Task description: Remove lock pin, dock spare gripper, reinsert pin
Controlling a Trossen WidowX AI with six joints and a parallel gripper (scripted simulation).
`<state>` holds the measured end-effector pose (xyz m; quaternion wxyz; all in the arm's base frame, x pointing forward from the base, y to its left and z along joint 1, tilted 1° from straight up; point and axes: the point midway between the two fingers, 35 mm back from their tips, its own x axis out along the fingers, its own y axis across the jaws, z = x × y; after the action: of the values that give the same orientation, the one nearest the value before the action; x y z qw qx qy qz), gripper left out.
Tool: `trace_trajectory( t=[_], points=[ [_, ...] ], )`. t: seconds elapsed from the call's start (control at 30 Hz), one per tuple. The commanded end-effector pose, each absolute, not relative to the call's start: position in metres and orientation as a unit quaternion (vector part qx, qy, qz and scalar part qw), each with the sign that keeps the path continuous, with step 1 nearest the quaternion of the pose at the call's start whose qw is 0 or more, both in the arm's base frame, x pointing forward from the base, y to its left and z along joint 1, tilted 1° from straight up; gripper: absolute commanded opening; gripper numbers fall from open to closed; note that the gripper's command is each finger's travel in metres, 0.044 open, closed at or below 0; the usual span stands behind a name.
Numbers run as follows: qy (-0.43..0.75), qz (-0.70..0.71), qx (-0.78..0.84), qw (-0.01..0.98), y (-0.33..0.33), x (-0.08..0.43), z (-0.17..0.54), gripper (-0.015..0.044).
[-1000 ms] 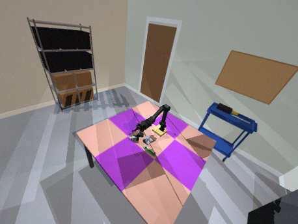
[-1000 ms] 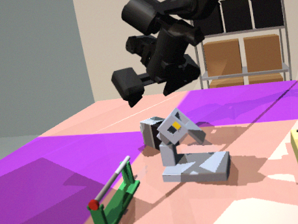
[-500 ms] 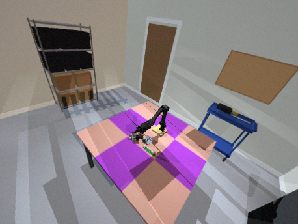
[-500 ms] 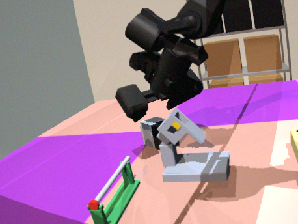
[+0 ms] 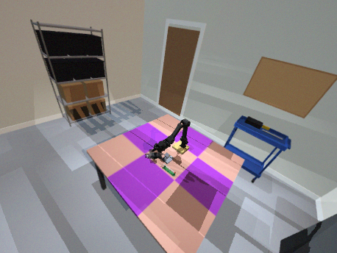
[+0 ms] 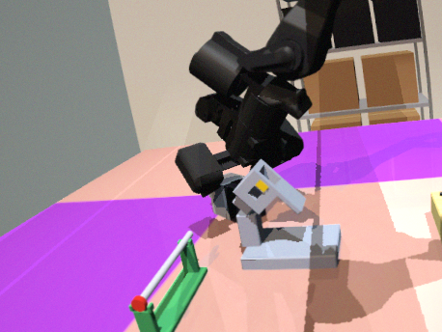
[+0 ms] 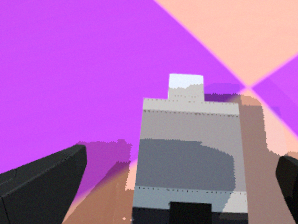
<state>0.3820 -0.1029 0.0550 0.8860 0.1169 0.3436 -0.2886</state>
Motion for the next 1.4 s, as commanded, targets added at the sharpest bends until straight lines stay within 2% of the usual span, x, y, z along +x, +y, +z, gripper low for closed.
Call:
trace_trajectory(
  t=[0.0,0.5,0.8,1.03,1.23,1.37],
  points=[
    [0.345,-0.291,0.117,0.885,-0.103,0.380,0.047,0.0440],
    [0.345,-0.291,0.117,0.885,-0.103,0.378,0.028,0.0440],
    [0.345,-0.291,0.117,0.885,-0.103,0.378,0.028,0.0204],
    [0.345,-0.291,0.117,0.885,-0.102,0.378,0.028,0.0157],
    [0.345,-0.291,0.117,0.885,-0.102,0.380,0.039,0.0000],
    [0.345,-0.291,0.117,0.885,-0.102,0.383,0.059,0.0000]
  ],
)
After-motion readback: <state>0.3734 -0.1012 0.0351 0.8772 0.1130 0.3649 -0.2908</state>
